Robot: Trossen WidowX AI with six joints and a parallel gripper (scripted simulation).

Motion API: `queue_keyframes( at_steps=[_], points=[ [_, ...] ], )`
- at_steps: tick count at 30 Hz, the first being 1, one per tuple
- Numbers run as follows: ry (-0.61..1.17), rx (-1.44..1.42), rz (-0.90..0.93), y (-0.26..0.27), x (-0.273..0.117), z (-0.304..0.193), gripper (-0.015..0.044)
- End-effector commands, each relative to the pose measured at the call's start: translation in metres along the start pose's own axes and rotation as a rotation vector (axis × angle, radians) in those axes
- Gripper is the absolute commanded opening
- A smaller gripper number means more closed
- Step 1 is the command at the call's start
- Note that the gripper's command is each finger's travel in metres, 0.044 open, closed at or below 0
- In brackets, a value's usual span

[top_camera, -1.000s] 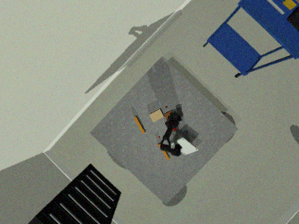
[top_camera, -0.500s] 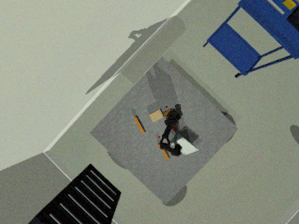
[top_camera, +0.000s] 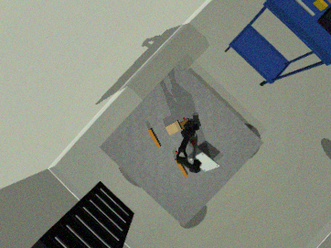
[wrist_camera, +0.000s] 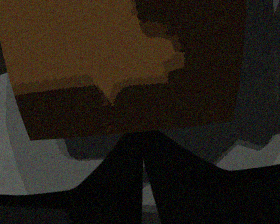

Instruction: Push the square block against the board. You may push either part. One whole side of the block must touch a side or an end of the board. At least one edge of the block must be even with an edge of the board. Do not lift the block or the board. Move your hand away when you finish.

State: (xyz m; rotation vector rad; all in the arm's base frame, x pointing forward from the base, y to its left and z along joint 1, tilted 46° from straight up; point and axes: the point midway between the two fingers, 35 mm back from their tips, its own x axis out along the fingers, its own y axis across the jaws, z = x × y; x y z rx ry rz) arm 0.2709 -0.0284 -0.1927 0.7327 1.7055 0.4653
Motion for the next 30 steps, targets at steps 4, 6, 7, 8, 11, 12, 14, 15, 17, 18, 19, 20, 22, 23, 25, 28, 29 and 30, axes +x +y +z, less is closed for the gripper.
queue_keyframes(
  at_steps=[4, 6, 7, 8, 11, 12, 14, 15, 17, 18, 19, 20, 22, 23, 25, 28, 29, 30],
  points=[
    [0.005, 0.005, 0.006, 0.001, 0.004, 0.009, 0.0],
    [0.005, 0.005, 0.006, 0.001, 0.004, 0.012, 0.0],
    [0.005, 0.005, 0.006, 0.001, 0.004, 0.014, 0.0],
    [0.005, 0.005, 0.006, 0.002, 0.004, 0.015, 0.0],
    [0.005, 0.005, 0.006, 0.002, 0.004, 0.02, 0.0],
    [0.005, 0.005, 0.006, 0.002, 0.004, 0.021, 0.0],
    [0.005, 0.005, 0.006, 0.003, 0.004, 0.024, 0.0],
    [0.005, 0.005, 0.007, 0.003, 0.004, 0.025, 0.0],
    [0.005, 0.004, 0.007, 0.003, 0.005, 0.028, 0.0],
    [0.005, 0.004, 0.007, 0.003, 0.005, 0.028, 0.0],
    [0.005, 0.004, 0.007, 0.003, 0.005, 0.028, 0.0],
    [0.005, 0.005, 0.007, 0.003, 0.005, 0.027, 0.0],
    [0.005, 0.005, 0.007, 0.003, 0.005, 0.025, 0.0],
    [0.005, 0.005, 0.007, 0.003, 0.005, 0.023, 0.0],
    [0.005, 0.005, 0.007, 0.003, 0.005, 0.02, 0.0],
    [0.005, 0.005, 0.007, 0.002, 0.005, 0.015, 0.0],
    [0.005, 0.005, 0.007, 0.002, 0.005, 0.014, 0.0],
    [0.005, 0.005, 0.007, 0.002, 0.005, 0.012, 0.0]
  ],
)
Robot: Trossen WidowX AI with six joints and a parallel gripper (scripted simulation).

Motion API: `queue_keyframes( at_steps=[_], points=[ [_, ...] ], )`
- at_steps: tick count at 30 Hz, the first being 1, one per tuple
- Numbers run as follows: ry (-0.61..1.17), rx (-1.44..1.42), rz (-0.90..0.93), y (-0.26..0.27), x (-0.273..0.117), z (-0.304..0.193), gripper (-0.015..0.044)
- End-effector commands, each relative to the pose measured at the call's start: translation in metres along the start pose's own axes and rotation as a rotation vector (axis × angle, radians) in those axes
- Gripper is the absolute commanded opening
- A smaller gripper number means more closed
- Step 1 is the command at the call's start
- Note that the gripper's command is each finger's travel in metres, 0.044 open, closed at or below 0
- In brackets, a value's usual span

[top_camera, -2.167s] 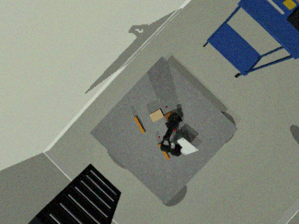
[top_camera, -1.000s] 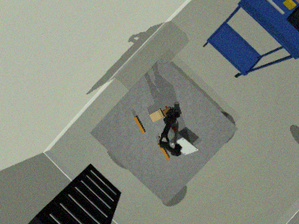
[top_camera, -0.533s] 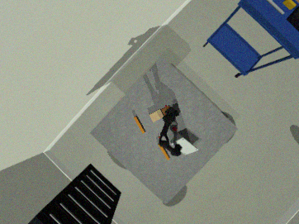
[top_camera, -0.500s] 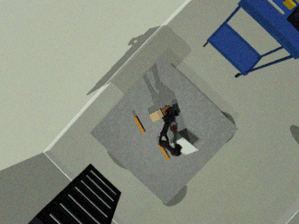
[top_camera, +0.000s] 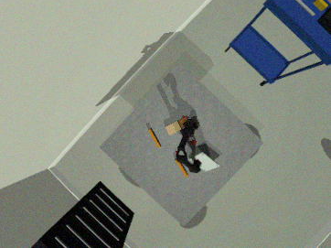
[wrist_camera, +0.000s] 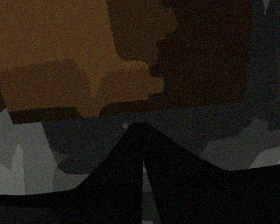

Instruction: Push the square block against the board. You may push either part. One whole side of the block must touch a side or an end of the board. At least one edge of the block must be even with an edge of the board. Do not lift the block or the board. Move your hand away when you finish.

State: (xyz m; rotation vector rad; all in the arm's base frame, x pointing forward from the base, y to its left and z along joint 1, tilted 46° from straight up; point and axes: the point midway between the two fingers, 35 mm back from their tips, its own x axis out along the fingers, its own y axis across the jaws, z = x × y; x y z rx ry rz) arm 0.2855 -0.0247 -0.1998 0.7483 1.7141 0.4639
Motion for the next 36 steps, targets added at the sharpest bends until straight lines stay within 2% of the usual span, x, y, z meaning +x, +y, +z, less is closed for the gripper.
queue_keyframes(
  at_steps=[1, 20, 26, 36],
  points=[
    [-0.002, -0.007, -0.002, 0.001, -0.001, -0.005, 0.0],
    [0.0, 0.003, 0.004, 0.0, -0.001, -0.03, 0.0],
    [-0.001, -0.006, -0.004, 0.0, -0.054, -0.03, 0.0],
    [-0.002, -0.011, -0.003, 0.005, -0.056, -0.007, 0.0]
  ],
)
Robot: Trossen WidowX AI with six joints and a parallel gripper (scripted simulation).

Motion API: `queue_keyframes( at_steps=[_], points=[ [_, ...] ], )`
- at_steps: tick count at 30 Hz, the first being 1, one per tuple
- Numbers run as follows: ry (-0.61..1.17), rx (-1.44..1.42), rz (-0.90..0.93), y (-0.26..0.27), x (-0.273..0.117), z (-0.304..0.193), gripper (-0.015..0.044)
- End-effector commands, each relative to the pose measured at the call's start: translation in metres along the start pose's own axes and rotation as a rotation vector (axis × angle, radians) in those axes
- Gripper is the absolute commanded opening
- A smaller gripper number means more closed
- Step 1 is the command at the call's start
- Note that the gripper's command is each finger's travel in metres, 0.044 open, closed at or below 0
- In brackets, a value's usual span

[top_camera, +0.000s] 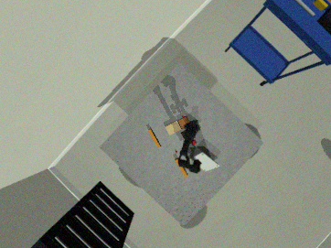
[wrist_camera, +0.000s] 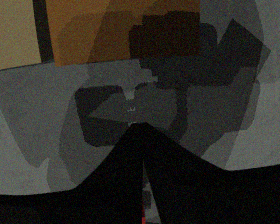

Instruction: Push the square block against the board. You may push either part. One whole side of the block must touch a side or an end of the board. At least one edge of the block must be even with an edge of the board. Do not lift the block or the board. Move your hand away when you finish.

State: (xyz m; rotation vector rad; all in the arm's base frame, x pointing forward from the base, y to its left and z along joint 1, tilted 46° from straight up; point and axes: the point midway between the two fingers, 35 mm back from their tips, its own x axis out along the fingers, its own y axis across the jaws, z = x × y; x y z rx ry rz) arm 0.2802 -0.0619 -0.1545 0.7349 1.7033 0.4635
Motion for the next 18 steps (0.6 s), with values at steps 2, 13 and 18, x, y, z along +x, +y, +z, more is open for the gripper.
queue_keyframes(
  at_steps=[2, 13, 18],
  points=[
    [0.008, 0.0, 0.004, 0.004, 0.005, 0.008, 0.0],
    [0.008, -0.001, 0.006, 0.004, 0.057, 0.009, 0.0],
    [0.008, -0.001, 0.006, 0.004, 0.057, 0.016, 0.0]
  ],
)
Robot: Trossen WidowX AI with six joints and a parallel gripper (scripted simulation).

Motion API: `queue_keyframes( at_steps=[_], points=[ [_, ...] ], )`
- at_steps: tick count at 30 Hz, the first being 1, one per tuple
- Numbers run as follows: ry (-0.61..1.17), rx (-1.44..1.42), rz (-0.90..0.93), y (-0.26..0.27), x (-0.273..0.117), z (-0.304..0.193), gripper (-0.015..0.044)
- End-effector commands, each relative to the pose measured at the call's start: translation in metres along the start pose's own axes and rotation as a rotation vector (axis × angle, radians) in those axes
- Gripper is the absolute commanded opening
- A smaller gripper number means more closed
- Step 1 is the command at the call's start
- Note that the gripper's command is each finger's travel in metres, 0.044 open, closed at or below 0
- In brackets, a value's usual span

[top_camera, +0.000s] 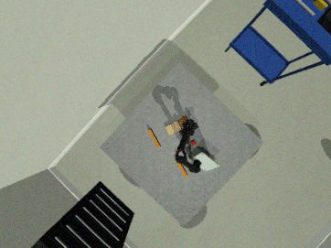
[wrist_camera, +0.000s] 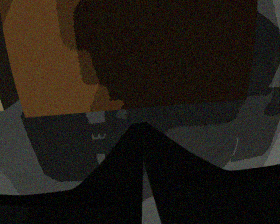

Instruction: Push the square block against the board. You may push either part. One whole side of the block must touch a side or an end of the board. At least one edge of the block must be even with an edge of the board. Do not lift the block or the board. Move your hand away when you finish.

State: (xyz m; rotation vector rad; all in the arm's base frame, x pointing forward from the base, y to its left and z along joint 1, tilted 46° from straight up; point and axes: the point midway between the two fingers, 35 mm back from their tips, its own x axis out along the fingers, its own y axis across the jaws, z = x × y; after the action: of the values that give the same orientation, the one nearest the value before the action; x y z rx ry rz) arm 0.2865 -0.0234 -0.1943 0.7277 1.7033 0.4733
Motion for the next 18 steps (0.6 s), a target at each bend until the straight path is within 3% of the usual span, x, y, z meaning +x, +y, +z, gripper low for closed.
queue_keyframes(
  at_steps=[1, 18],
  points=[
    [0.004, 0.009, 0.006, 0.0, 0.003, 0.004, 0.0],
    [0.004, 0.008, 0.006, 0.0, 0.002, 0.018, 0.0]
  ],
)
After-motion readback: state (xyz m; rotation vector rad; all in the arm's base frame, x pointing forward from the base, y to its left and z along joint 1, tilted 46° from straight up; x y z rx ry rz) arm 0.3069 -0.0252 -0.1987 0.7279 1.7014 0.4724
